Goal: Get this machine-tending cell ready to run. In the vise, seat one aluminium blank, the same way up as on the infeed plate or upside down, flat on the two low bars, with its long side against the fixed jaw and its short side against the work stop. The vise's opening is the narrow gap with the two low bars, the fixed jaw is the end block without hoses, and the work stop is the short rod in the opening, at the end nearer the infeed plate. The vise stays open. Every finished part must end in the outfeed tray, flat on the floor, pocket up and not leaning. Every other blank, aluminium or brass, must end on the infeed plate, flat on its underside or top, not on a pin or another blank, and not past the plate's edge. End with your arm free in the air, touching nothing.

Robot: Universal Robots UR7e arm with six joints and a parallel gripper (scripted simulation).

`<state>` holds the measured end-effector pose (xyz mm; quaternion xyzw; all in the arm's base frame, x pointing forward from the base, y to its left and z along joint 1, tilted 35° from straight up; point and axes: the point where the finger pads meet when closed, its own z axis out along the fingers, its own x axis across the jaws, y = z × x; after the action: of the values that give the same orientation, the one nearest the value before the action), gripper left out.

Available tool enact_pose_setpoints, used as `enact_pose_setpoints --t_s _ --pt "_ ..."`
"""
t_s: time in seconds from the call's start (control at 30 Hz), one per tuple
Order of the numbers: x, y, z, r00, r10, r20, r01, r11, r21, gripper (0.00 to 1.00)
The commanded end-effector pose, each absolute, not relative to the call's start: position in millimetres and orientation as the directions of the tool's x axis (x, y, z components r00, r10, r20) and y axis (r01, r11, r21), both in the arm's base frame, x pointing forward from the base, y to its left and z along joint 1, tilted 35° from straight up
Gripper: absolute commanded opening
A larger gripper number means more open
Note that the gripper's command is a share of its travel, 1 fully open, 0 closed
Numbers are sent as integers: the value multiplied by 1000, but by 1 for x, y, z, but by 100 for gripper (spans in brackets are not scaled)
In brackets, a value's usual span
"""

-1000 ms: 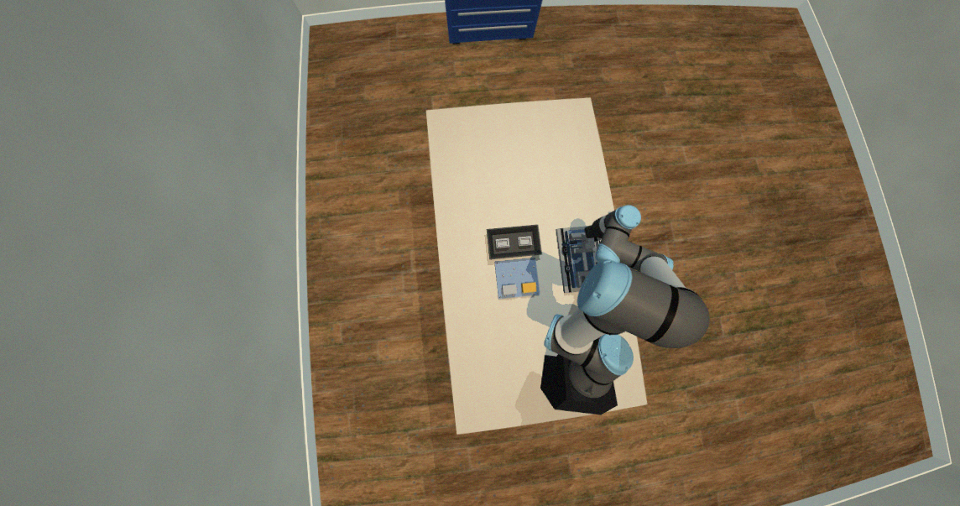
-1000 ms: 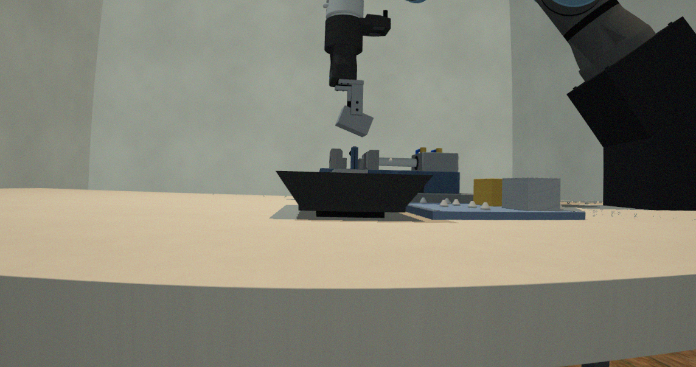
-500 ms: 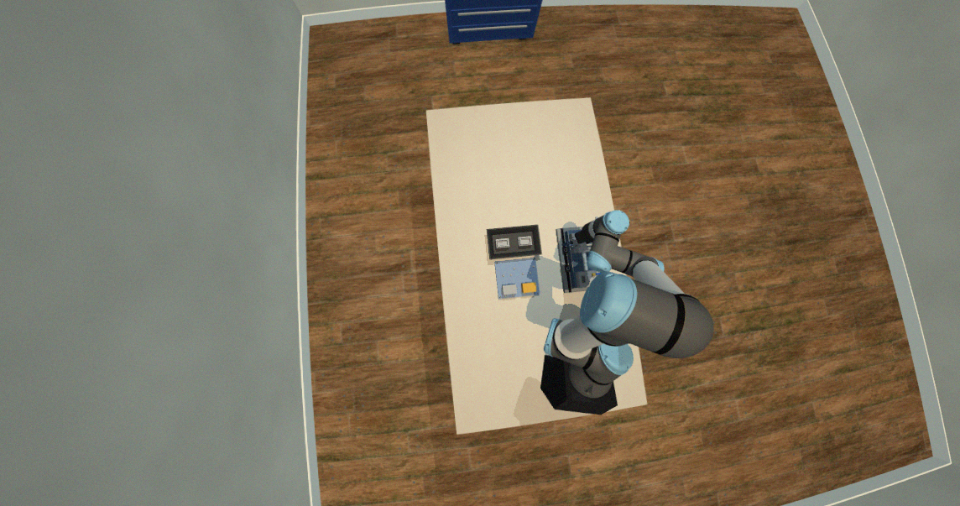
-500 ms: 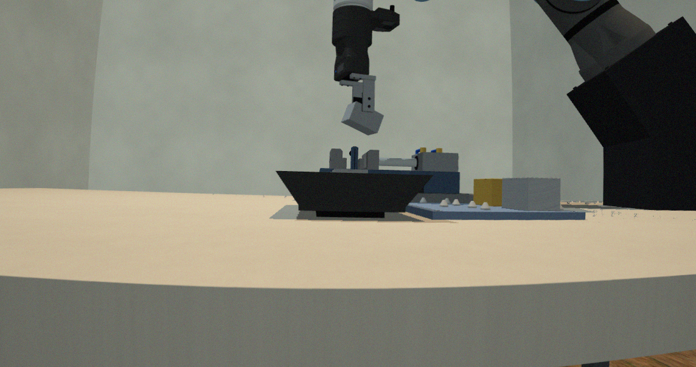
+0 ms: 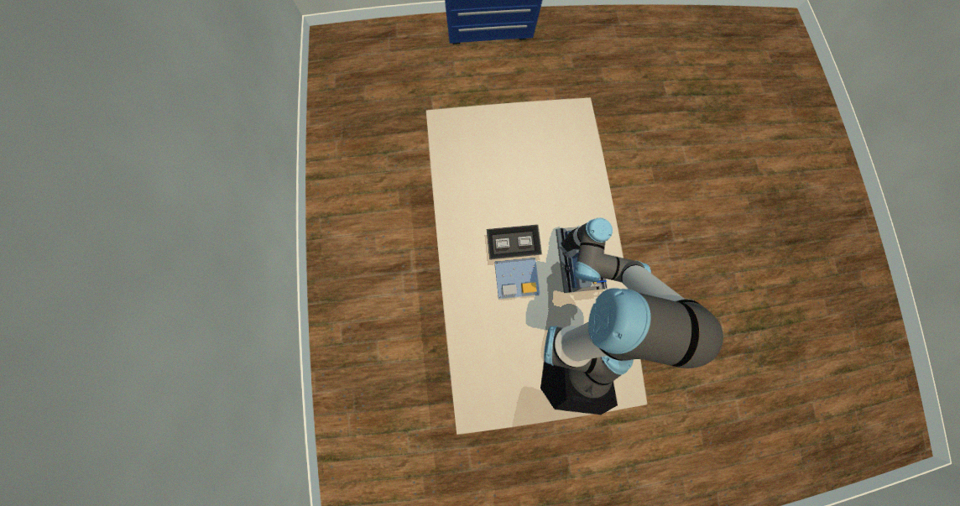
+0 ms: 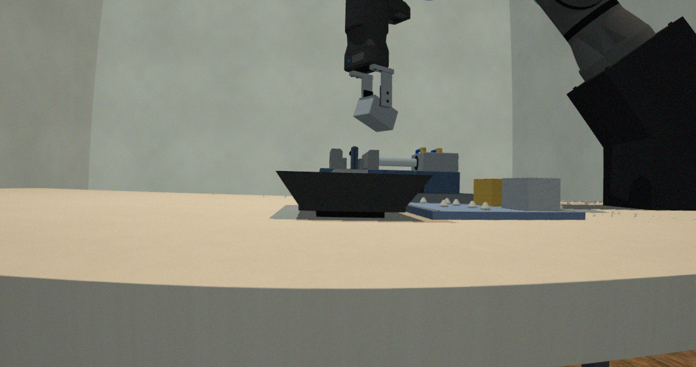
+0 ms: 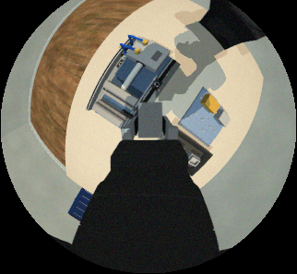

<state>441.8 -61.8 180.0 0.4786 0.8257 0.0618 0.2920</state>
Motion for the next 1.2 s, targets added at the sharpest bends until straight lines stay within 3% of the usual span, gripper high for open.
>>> enact_pose_setpoints --t_s 0.0,0.63,1.17 --pt "438 -37 171 -482 733 -481 691 655 307 0" --pt "428 30 150 -712 419 -563 448 889 95 0" --pt "423 73 137 -801 184 -570 256 965 -49 0"
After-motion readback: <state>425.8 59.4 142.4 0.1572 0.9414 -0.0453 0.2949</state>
